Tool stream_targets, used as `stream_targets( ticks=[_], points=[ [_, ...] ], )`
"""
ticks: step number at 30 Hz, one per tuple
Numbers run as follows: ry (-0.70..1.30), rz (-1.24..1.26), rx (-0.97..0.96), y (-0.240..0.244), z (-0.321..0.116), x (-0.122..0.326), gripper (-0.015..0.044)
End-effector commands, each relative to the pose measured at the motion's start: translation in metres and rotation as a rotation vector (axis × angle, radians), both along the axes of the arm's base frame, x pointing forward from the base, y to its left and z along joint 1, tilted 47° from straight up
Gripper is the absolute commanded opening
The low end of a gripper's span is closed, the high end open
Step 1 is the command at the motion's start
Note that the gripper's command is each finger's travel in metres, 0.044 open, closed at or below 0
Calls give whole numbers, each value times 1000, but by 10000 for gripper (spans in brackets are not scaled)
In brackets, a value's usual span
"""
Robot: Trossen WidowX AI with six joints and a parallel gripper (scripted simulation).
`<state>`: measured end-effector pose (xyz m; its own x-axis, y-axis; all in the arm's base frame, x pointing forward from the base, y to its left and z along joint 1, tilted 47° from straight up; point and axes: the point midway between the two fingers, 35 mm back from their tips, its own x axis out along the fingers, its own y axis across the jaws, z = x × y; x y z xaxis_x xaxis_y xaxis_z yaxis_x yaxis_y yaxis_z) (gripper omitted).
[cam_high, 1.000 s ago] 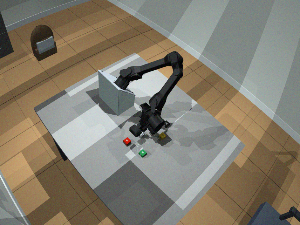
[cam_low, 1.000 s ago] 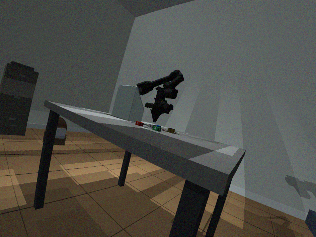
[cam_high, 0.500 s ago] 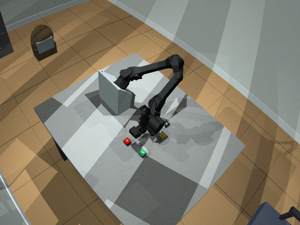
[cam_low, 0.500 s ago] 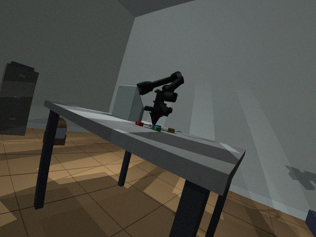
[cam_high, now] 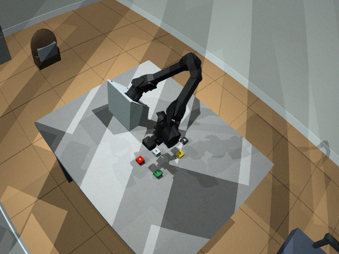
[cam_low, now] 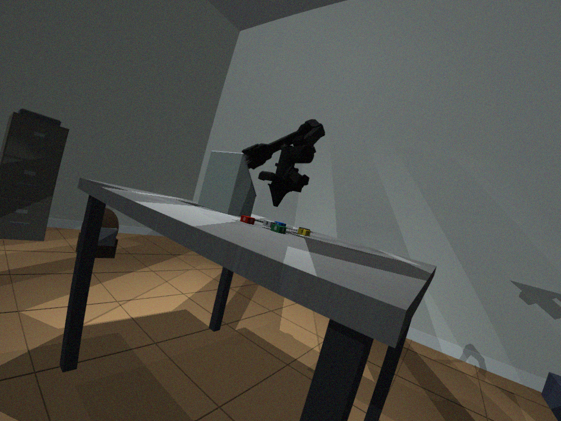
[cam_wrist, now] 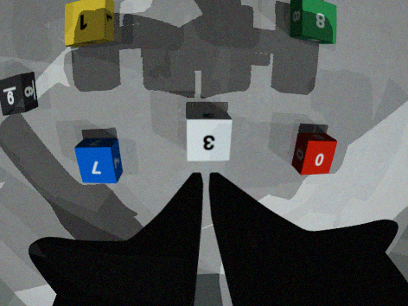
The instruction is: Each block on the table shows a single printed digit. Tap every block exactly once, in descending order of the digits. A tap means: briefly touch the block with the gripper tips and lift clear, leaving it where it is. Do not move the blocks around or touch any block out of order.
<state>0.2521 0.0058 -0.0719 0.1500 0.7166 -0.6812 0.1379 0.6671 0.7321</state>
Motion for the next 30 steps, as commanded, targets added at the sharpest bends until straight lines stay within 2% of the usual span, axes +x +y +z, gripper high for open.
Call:
stream_targets(
  ticks=[1,9,15,18,25,30],
  points=[
    [-14,4,-6,-37,37,-7,20],
    [-14,3,-7,-37,38,-4,20],
    [-17,2,-9,-12,85,74,20],
    [-19,4,-3,1,101,93,20],
    [-19,4,-3,3,99,94,20],
    [-19,4,-1,52,53,105,20]
  ],
)
